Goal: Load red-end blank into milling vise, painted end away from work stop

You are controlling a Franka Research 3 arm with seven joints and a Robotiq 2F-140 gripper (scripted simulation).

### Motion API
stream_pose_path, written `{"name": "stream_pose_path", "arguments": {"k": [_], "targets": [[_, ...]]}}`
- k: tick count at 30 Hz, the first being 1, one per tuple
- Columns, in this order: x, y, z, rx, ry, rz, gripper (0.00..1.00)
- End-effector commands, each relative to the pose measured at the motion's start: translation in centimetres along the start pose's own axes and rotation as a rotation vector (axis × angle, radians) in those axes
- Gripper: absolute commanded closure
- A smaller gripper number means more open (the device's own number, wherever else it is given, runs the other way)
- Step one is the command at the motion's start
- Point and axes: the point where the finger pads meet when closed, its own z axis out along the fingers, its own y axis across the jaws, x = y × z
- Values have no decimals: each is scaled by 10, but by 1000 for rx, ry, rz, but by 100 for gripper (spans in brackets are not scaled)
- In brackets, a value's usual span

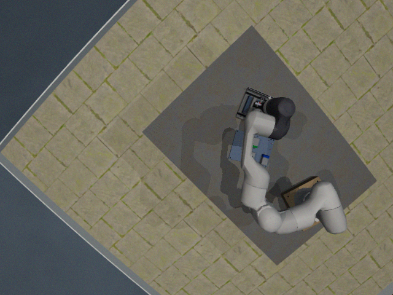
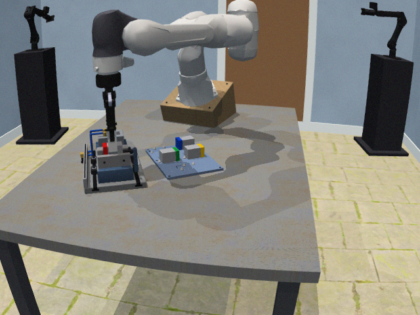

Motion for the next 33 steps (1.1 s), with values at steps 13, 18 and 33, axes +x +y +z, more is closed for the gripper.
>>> {"name": "stream_pose_path", "arguments": {"k": [13,18,33], "targets": [[-2,0,-3,-2,-3,3,100],[-2,0,-3,-2,-3,3,100],[-2,0,-3,-2,-3,3,100]]}}
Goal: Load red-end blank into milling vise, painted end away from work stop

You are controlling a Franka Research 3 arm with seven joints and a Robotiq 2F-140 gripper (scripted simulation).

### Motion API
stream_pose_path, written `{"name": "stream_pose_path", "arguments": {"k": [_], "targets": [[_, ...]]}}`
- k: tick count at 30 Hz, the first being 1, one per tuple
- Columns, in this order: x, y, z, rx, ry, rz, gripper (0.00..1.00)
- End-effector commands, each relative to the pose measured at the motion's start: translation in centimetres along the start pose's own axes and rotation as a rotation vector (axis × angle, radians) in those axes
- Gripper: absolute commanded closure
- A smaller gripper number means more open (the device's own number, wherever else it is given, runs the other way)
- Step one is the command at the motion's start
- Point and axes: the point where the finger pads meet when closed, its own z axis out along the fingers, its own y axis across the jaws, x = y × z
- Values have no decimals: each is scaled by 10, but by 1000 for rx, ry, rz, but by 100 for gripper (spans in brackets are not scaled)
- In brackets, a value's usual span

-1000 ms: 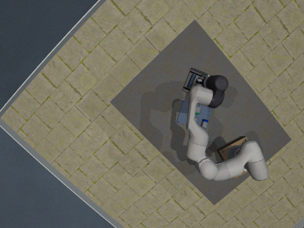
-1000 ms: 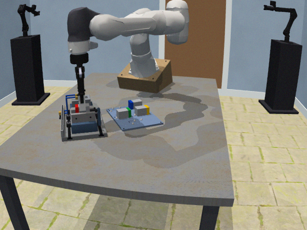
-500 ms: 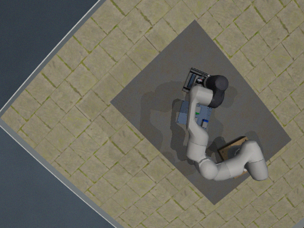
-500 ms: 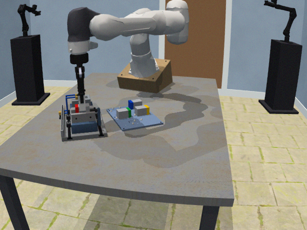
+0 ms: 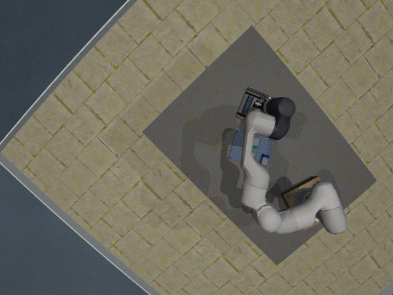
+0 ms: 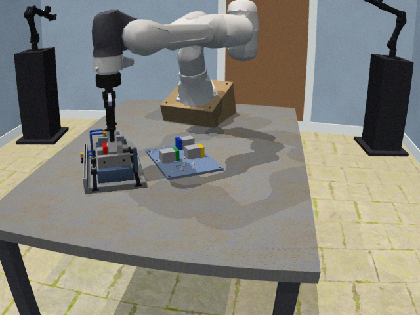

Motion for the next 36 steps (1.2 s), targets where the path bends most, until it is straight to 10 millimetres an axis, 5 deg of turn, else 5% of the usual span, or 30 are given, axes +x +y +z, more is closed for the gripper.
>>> {"name": "stream_pose_path", "arguments": {"k": [1,36], "targets": [[-2,0,-3,-2,-3,3,100],[0,0,2,-2,-3,3,100]]}}
